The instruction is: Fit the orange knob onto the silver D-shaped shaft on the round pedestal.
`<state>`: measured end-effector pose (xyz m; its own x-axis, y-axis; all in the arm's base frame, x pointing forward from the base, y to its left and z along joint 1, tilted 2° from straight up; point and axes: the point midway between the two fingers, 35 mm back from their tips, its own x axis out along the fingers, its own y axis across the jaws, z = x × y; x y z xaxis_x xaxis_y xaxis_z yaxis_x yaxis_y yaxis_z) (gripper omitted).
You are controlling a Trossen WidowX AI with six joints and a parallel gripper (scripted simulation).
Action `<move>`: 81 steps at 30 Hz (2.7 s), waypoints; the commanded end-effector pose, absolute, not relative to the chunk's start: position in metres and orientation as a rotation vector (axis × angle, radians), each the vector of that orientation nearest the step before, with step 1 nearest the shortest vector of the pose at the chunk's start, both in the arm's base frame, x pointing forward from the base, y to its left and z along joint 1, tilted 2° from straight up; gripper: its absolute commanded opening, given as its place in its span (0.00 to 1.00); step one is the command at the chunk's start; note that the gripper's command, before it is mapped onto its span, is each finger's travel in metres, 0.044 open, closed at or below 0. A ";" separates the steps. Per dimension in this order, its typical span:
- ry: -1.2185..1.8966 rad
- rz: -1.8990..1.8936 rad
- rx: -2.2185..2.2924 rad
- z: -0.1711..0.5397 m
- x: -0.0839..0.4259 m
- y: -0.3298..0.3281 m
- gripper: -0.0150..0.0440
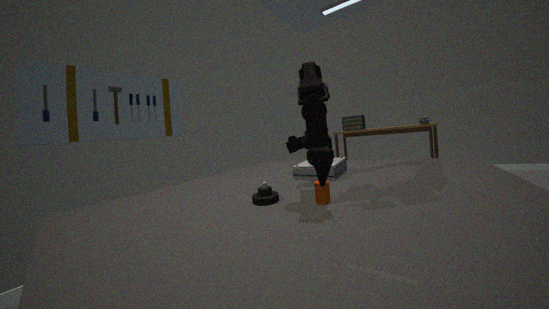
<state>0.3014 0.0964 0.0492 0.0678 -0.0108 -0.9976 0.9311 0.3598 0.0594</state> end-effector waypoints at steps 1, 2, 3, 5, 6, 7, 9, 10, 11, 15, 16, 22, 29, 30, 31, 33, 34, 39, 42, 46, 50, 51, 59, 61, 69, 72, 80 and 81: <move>1.303 -0.912 0.938 0.039 0.299 0.095 1.00; 1.303 -0.912 0.938 0.038 0.299 0.095 1.00; 1.303 -0.912 0.938 0.036 0.300 0.095 1.00; 1.303 -0.912 0.939 0.033 0.300 0.095 1.00; 1.302 -0.912 0.939 0.031 0.300 0.095 1.00; 1.302 -0.912 0.939 0.029 0.300 0.095 1.00; 1.302 -0.911 0.939 0.026 0.300 0.095 1.00; 1.302 -0.911 0.939 0.025 0.300 0.095 1.00; 1.302 -0.911 0.939 0.023 0.300 0.095 1.00; 1.302 -0.911 0.939 0.017 0.301 0.095 1.00; 1.302 -0.911 0.940 0.015 0.301 0.095 1.00; 1.301 -0.911 0.940 0.006 0.301 0.094 1.00; 1.301 -0.912 0.941 -0.004 0.300 0.094 1.00; 1.301 -0.912 0.941 -0.005 0.300 0.094 1.00; 1.301 -0.912 0.941 -0.005 0.300 0.094 0.96; 1.301 -0.912 0.941 -0.005 0.300 0.094 0.87; 1.301 -0.912 0.941 -0.005 0.300 0.094 0.82; 1.301 -0.912 0.941 -0.005 0.300 0.094 0.60; 1.301 -0.912 0.941 -0.005 0.300 0.094 0.57; 1.301 -0.912 0.941 -0.005 0.300 0.094 0.52; 1.301 -0.912 0.941 -0.003 0.301 0.094 0.38; 1.301 -0.912 0.941 0.000 0.301 0.094 0.33; 1.301 -0.911 0.942 0.024 0.305 0.097 0.25; 1.300 -0.911 0.942 0.029 0.305 0.097 0.25; 1.300 -0.911 0.942 0.054 0.305 0.098 0.25; 1.300 -0.911 0.942 0.063 0.305 0.099 0.25; 1.300 -0.911 0.942 0.087 0.303 0.099 0.25; 1.300 -0.911 0.942 0.091 0.303 0.099 0.25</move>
<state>0.2997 0.0984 0.0752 0.0355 -0.0214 -0.9991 0.9312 0.3637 0.0253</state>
